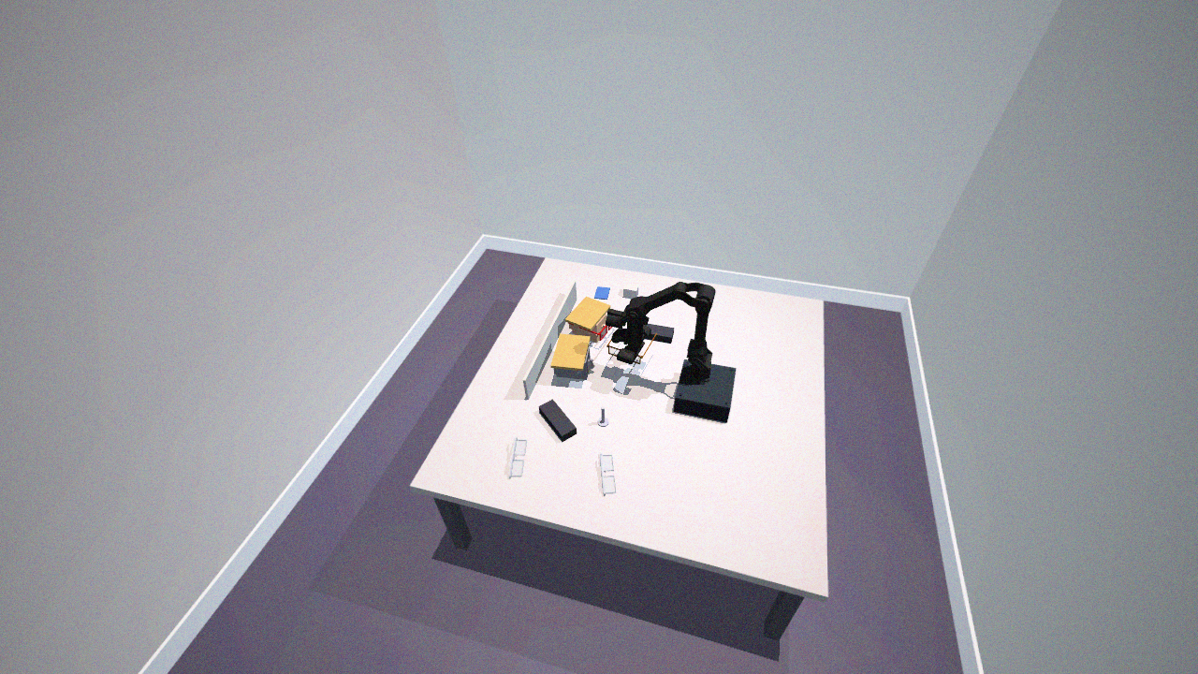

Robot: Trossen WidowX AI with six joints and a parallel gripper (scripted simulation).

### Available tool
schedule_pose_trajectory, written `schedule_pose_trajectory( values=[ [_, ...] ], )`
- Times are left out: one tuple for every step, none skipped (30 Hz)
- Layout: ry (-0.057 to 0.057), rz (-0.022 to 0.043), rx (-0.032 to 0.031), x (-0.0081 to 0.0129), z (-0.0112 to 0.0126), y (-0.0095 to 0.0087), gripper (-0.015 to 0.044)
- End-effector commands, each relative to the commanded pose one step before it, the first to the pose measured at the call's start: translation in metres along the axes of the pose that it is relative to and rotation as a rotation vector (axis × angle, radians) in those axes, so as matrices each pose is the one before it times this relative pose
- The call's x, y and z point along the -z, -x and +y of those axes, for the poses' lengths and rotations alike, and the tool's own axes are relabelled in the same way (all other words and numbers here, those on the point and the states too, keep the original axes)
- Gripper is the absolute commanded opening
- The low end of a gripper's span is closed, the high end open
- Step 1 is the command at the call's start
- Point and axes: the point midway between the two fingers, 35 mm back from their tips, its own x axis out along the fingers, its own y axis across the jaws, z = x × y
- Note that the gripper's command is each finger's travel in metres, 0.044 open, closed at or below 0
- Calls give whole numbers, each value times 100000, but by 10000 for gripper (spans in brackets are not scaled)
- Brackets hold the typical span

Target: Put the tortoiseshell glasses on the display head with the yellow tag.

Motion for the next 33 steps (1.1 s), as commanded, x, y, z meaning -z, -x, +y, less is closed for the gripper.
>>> schedule_pose_trajectory(
  values=[
    [513, 483, -265, -8, 56, -560, 0],
    [0, 0, 0, -7, 1, -113, 0],
    [0, 0, 0, -7, 1, -113, 0],
    [0, 0, 0, -6, 1, -113, 0],
    [0, 0, 0, -6, 1, -113, 0],
    [0, 0, 0, -5, 1, -113, 0],
    [0, 0, 0, -5, 1, -113, 0],
    [0, 0, 0, -4, 1, -113, 0],
    [0, 0, 0, -3, 1, -113, 0],
    [0, 1, 0, -3, 0, -112, 0],
    [0, 1, 0, -2, 0, -112, 0],
    [0, 1, 0, -2, 0, -112, 0],
    [0, 1, 0, -1, 0, -112, 0],
    [0, 1, 0, -1, 0, -112, 0],
    [0, 1, 0, 0, 0, -112, 0],
    [0, 1, 0, 0, 0, -112, 0],
    [0, 1, 0, 1, 0, -111, 0],
    [0, 1, 0, 1, 0, -111, 0],
    [0, 1, 0, 2, 0, -111, 0],
    [0, 1, 0, 3, 0, -111, 0],
    [0, 1, 0, 3, 0, -111, 0],
    [0, 1, 0, 4, 0, -111, 0],
    [0, 1, 0, 4, -1, -111, 0],
    [0, 1, 0, 5, -1, -110, 0],
    [0, 1, 0, 5, -1, -110, 0],
    [0, 1, 0, 6, -1, -110, 0],
    [0, 2, 0, 6, -1, -110, 0],
    [0, 2, 0, 7, -1, -110, 0],
    [0, 2, 0, 7, -1, -109, 0],
    [0, 2, 0, 8, -1, -109, 0],
    [0, 2, 0, 8, -1, -109, 0],
    [0, 2, 0, 9, -1, -109, 0],
    [0, 2, 0, 9, -1, -109, 0]
  ],
)
